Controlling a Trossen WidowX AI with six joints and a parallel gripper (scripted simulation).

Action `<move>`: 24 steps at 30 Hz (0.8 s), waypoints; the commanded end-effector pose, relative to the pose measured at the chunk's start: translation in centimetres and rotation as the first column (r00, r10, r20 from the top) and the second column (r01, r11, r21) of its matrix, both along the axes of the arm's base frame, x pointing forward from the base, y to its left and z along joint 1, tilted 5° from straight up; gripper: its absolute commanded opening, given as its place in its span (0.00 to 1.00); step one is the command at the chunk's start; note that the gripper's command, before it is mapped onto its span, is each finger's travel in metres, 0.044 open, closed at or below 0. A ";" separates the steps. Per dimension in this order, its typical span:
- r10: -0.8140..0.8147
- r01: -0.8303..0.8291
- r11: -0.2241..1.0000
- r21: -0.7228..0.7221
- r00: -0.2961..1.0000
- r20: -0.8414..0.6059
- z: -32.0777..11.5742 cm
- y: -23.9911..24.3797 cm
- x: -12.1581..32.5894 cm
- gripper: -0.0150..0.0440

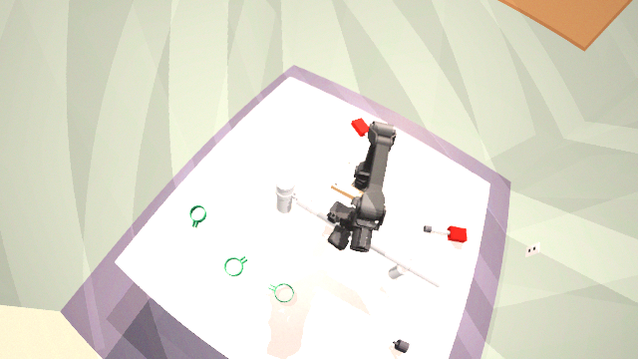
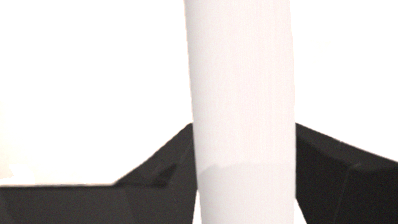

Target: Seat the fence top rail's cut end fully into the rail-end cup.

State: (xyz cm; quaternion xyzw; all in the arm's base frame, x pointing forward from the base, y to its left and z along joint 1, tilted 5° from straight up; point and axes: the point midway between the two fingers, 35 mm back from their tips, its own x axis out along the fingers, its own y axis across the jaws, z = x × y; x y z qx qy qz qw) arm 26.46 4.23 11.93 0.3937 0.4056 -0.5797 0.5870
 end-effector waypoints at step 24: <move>-0.001 0.001 1.000 -0.013 1.000 0.003 0.6 -0.8 -0.1 0.25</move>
